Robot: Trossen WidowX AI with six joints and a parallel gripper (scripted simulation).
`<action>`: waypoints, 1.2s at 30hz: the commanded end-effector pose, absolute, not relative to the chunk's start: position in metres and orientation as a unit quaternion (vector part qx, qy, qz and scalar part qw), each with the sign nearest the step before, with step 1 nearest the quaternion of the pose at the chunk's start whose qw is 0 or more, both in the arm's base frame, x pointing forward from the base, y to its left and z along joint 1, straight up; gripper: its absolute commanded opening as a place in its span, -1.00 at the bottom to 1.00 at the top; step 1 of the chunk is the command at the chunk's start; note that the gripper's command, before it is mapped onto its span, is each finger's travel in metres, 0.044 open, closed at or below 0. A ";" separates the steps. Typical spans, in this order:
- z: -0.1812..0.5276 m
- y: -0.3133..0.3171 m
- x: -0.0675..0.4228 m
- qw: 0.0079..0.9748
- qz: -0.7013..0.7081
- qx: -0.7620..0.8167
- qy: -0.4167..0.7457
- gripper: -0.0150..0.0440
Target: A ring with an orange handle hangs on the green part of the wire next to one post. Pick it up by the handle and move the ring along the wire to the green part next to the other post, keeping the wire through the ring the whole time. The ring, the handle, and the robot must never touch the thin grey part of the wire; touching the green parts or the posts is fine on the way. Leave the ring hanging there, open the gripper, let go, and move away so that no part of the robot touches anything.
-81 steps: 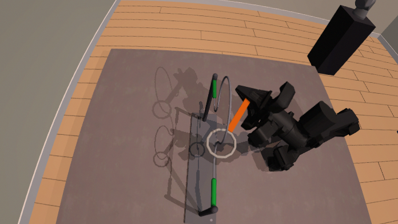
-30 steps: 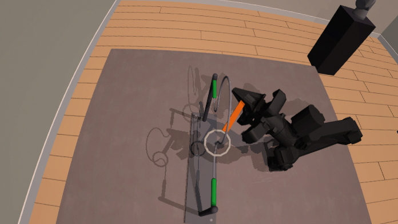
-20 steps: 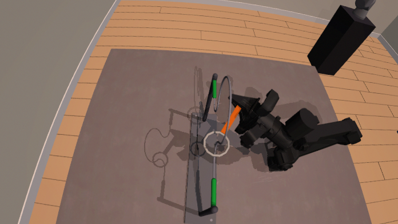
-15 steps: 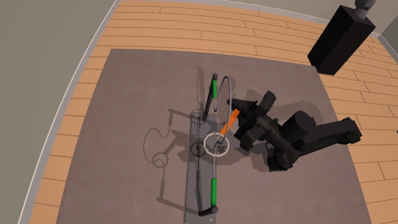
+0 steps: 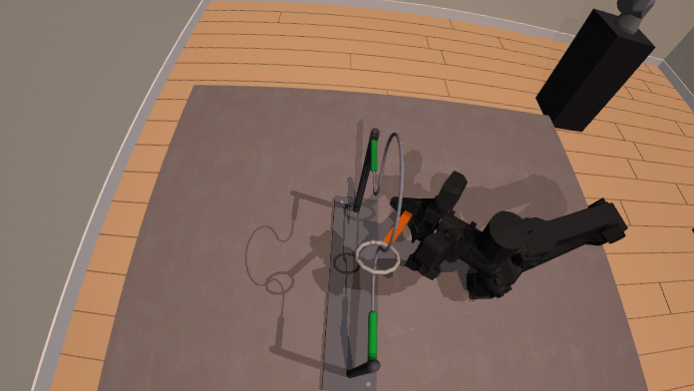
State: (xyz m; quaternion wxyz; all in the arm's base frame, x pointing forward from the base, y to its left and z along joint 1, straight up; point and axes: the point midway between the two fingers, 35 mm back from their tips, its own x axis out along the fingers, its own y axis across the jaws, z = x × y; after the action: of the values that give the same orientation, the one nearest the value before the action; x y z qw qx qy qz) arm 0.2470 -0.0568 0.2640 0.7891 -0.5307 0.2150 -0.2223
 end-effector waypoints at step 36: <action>0.168 0.044 0.263 0.957 -0.107 -0.131 0.235 -1.00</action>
State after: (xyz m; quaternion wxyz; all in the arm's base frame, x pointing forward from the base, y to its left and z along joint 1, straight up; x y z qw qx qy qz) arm 0.2620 0.0341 0.1718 0.9527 -0.1611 0.2310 -0.1139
